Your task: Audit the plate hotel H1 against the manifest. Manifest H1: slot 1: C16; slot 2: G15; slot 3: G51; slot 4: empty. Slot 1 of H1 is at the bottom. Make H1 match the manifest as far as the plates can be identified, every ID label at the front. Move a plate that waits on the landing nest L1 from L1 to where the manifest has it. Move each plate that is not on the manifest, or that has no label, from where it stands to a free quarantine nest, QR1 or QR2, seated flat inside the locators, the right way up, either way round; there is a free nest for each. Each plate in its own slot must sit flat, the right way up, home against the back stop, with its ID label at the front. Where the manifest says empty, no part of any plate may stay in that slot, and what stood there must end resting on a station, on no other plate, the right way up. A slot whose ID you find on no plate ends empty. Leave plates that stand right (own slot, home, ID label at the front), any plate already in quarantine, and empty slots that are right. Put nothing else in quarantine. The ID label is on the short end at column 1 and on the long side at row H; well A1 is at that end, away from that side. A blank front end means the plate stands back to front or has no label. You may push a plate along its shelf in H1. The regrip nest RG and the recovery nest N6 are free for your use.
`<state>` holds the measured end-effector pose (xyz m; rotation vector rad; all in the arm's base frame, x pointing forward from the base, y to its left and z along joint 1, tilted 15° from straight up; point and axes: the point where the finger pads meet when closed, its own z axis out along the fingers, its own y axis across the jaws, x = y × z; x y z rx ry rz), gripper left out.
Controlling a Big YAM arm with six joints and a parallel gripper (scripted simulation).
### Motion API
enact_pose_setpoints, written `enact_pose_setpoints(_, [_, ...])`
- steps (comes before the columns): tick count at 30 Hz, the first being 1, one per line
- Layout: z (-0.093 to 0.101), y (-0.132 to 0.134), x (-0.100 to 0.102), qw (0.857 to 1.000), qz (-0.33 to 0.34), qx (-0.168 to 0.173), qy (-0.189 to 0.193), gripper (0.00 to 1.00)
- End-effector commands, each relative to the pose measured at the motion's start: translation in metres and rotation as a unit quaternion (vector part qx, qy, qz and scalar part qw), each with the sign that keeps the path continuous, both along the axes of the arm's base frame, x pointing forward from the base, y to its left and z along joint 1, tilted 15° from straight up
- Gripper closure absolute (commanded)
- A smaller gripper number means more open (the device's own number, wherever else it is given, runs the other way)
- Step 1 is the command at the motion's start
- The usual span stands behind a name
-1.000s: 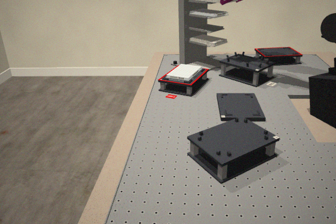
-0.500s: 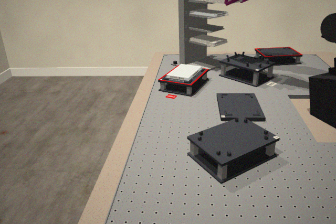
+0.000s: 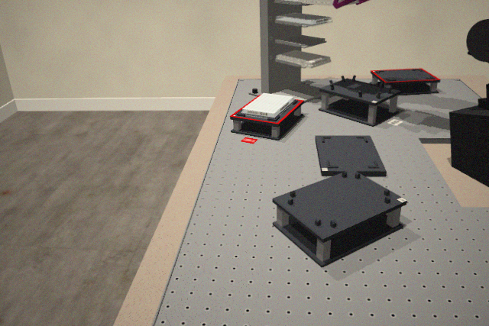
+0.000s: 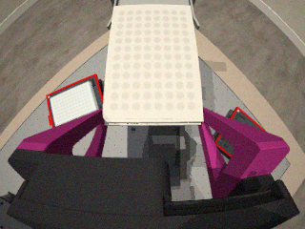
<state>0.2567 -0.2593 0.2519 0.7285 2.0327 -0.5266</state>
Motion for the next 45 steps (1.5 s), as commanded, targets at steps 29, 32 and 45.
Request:
enact_pose_setpoints(29, [0.002, 0.021, -0.03, 1.0, -0.002, -0.012, -0.005, 0.14])
enact_pose_setpoints(32, [0.001, 0.024, -0.033, 1.0, -0.002, -0.012, -0.005, 0.14])
enact_pose_setpoints(45, [-0.003, 0.033, -0.043, 1.0, -0.002, -0.012, -0.004, 0.14])
